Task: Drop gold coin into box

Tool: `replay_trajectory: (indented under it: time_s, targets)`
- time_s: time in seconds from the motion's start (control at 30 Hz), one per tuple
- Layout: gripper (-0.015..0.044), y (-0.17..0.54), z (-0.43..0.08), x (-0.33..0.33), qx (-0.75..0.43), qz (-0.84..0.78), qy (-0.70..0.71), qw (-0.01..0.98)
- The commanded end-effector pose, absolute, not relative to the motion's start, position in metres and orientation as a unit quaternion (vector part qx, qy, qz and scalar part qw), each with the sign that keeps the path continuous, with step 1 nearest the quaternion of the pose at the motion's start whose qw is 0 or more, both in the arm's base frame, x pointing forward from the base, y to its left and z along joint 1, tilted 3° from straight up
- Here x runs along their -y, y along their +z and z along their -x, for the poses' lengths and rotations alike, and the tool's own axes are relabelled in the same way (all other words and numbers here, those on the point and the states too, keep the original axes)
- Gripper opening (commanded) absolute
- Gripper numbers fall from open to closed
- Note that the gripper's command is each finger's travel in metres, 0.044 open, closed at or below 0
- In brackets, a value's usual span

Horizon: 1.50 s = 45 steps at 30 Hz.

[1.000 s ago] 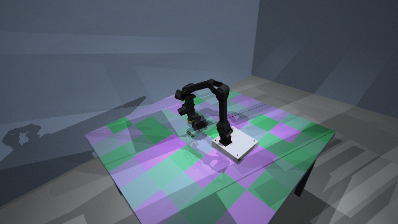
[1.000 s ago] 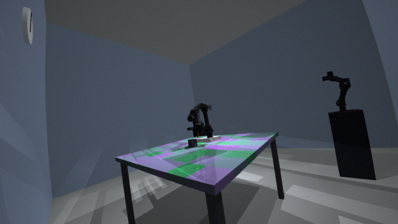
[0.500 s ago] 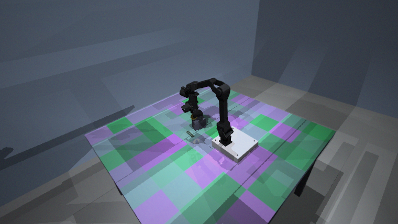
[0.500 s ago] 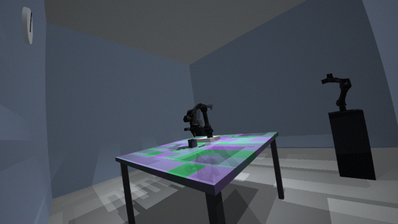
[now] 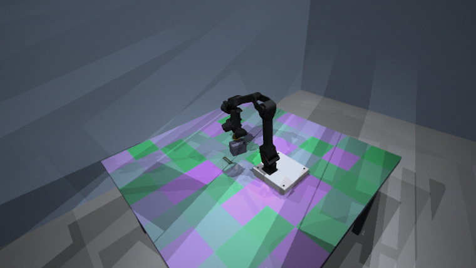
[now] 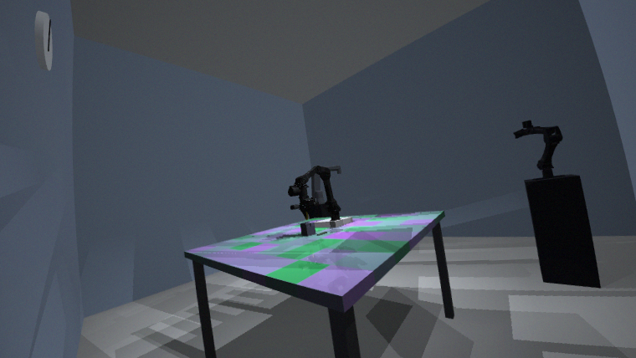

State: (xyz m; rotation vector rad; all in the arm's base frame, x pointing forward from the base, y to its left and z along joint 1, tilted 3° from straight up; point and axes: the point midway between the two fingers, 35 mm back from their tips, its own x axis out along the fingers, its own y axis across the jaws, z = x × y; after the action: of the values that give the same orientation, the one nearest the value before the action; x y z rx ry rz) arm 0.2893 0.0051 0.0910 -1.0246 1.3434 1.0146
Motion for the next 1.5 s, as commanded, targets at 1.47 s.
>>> replay_trajectory:
  time_s: [1.47]
  targets:
    - [0.0, 0.0827, -0.2885, -0.0013, -0.565, 0.438, 0.434, 0.549]
